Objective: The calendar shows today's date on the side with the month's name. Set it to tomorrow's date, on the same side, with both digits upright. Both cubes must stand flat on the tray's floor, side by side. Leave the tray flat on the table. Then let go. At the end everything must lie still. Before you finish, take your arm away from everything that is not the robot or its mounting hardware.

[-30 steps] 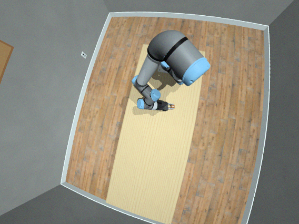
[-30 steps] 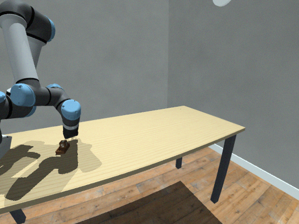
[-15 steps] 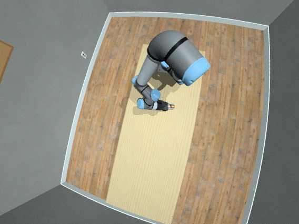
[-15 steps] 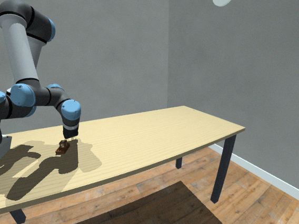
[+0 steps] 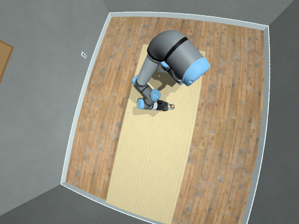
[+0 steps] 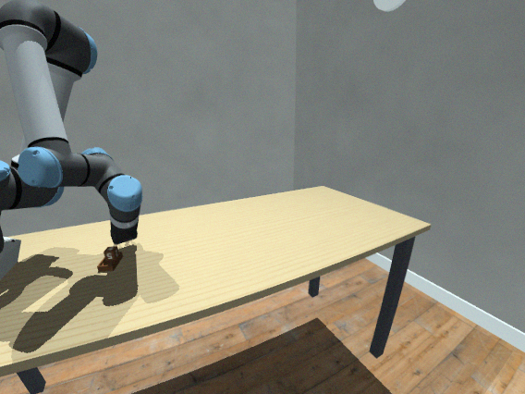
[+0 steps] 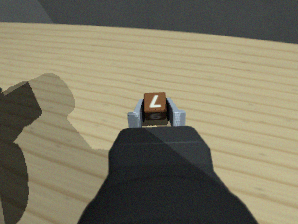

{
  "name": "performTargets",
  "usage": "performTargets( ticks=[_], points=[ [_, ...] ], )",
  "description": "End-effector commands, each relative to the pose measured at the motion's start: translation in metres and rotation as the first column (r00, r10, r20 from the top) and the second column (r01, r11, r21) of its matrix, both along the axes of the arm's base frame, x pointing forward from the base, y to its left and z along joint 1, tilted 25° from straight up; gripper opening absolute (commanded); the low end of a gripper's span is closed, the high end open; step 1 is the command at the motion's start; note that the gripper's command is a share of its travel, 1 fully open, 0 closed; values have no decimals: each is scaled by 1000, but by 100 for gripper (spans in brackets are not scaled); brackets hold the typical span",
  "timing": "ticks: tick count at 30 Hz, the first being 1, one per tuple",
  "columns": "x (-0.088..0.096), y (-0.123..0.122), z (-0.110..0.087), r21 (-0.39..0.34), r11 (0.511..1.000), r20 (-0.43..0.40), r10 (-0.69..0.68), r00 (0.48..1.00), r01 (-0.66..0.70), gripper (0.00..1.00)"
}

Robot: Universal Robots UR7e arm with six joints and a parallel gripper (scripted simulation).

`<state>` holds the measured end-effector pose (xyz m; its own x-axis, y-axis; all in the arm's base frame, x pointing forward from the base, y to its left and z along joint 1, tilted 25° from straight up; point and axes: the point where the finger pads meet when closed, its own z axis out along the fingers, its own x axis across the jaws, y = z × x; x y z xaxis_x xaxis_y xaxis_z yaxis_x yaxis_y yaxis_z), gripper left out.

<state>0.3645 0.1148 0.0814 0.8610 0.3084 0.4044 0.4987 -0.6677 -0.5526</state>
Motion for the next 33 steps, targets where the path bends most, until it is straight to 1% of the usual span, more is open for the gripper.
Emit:
performTargets(
  ticks=[1, 21, 22, 24, 25, 27, 28, 30, 31, 33],
  points=[
    [0, 0, 0, 0, 1000, 1, 0, 1000, 0, 57],
    [0, 0, 0, 0, 1000, 1, 0, 1000, 0, 57],
    [0, 0, 0, 0, 1000, 1, 0, 1000, 0, 63],
    [0, 0, 0, 0, 1000, 1, 0, 1000, 0, 63],
    [0, 0, 0, 0, 1000, 1, 0, 1000, 0, 69],
    [0, 0, 0, 0, 1000, 1, 0, 1000, 0, 69],
    [0, 0, 0, 0, 1000, 1, 0, 1000, 0, 75],
    [0, 0, 0, 0, 1000, 1, 0, 1000, 0, 75],
    [0, 0, 0, 0, 1000, 1, 0, 1000, 0, 81],
    [0, 0, 0, 0, 1000, 1, 0, 1000, 0, 81]
  ],
)
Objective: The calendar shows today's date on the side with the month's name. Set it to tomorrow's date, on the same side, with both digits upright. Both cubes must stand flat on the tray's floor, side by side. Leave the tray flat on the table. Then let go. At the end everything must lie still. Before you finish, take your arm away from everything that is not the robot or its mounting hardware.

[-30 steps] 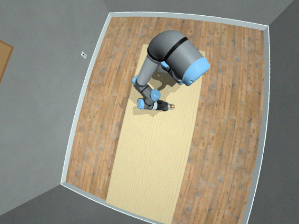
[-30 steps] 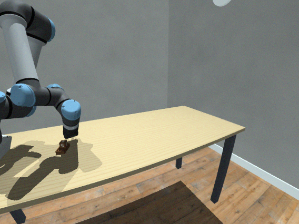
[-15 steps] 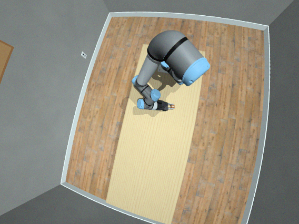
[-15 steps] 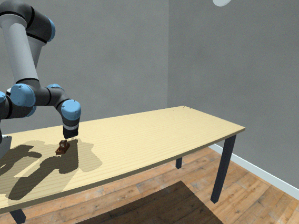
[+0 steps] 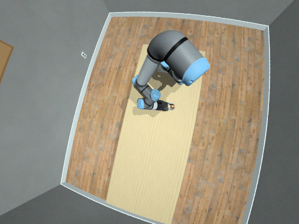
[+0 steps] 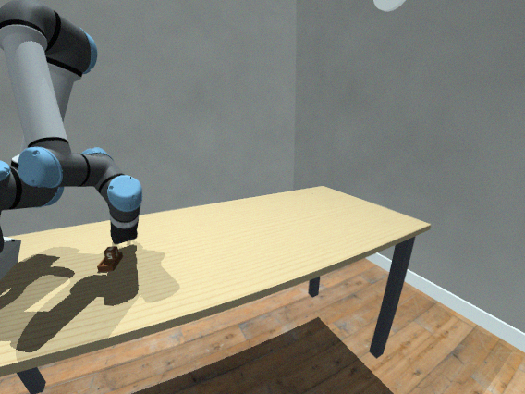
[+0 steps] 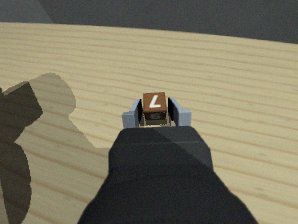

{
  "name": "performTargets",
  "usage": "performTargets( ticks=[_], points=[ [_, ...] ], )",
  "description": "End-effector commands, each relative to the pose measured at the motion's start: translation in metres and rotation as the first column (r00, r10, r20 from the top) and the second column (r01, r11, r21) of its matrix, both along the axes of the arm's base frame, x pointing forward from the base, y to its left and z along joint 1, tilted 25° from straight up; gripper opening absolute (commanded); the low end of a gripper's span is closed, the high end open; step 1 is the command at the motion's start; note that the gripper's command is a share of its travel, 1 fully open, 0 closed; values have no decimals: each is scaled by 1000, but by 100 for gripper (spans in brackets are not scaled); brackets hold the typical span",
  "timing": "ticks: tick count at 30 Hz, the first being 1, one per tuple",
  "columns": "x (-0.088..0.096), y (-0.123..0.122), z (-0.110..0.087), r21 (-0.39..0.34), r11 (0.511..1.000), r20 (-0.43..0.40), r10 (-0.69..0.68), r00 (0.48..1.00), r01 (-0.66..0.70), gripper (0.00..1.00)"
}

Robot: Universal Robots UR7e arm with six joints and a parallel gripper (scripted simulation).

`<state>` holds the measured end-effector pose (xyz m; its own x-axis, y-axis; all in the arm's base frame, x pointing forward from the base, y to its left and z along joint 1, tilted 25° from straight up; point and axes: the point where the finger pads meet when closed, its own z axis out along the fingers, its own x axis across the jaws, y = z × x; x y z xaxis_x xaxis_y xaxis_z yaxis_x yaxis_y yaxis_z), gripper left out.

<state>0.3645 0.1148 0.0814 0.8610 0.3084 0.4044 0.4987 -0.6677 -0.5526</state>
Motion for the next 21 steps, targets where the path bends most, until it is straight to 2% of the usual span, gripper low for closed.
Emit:
performTargets(
  ticks=[1, 5, 6, 21],
  points=[
    [0, 0, 0, 0, 1000, 1, 0, 1000, 0, 87],
    [0, 0, 0, 0, 1000, 1, 0, 1000, 0, 87],
    [0, 0, 0, 0, 1000, 1, 0, 1000, 0, 100],
    [0, 0, 0, 0, 1000, 1, 0, 1000, 0, 100]
  ],
)
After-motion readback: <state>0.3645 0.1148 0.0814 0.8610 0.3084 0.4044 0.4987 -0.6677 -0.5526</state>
